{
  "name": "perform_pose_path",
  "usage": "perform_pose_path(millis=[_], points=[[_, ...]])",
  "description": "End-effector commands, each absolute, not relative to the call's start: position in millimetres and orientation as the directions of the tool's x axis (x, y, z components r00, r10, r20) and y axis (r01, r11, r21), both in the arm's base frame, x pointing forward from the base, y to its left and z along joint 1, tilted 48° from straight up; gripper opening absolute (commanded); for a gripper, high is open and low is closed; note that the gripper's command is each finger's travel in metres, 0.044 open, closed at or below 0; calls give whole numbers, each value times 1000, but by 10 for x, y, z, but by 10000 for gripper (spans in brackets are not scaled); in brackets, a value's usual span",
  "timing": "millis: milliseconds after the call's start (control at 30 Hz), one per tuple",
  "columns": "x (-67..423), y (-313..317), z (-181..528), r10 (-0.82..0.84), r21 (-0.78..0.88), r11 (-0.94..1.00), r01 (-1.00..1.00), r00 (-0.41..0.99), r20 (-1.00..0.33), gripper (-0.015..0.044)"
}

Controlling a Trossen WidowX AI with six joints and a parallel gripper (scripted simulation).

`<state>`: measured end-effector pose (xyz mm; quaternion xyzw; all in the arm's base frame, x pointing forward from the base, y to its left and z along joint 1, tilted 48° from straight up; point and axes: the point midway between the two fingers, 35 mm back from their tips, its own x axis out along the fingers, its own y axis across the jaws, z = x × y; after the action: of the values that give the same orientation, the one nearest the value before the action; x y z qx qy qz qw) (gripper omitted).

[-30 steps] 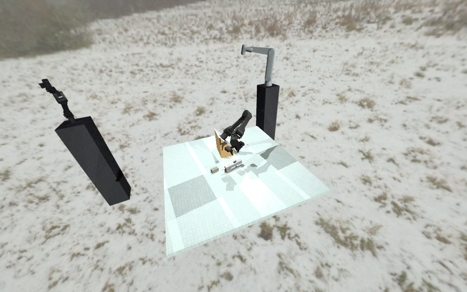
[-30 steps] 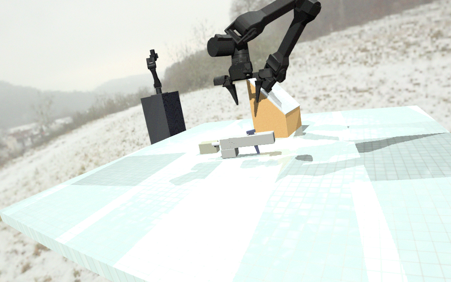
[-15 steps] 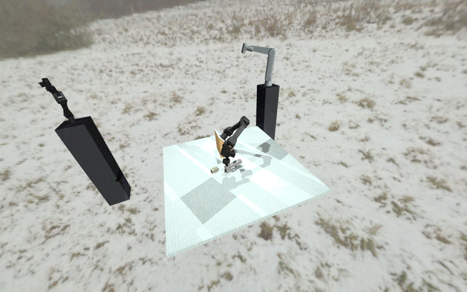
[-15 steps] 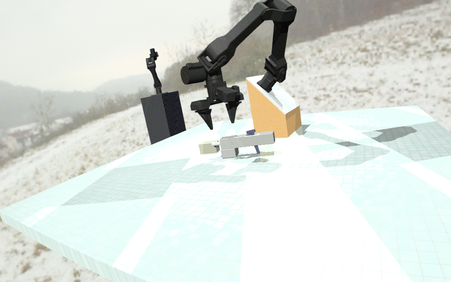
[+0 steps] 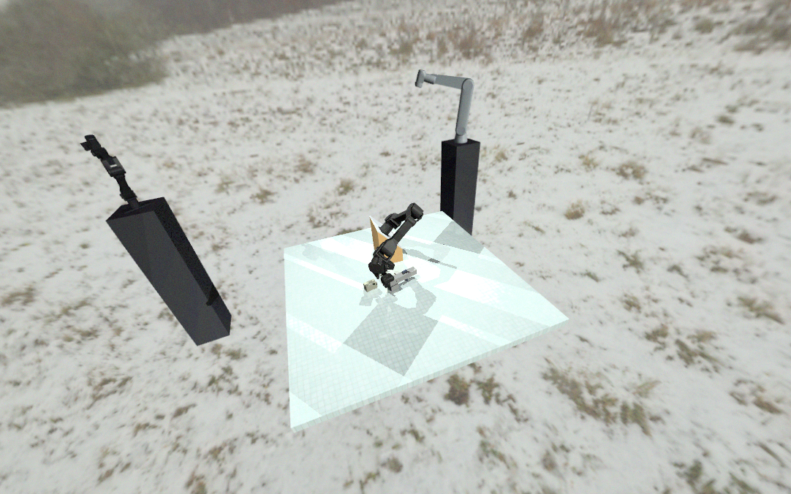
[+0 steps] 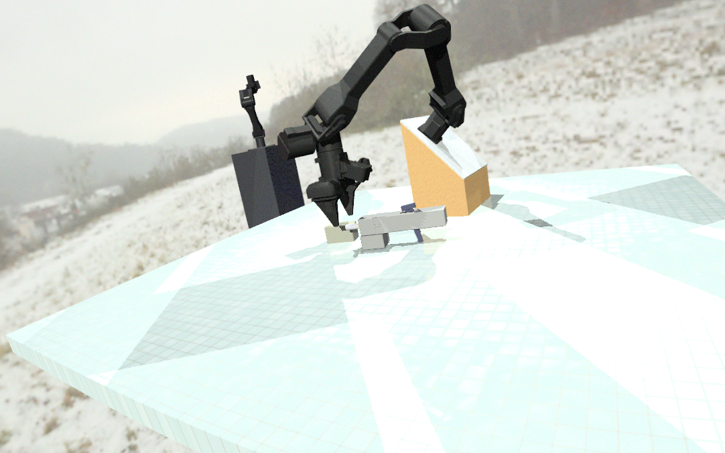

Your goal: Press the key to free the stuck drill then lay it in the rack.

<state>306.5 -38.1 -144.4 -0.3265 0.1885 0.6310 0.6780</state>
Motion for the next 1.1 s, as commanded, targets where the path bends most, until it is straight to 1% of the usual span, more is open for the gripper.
perform_pose_path(millis=[0,267,1067], points=[[3078,-391,-1449,730,-215,-17,-977,135,-670,440],[3082,-368,-1463,730,-215,-17,-977,135,-670,440],[3114,-13,-1645,731,-214,-16,-977,135,-669,440]])
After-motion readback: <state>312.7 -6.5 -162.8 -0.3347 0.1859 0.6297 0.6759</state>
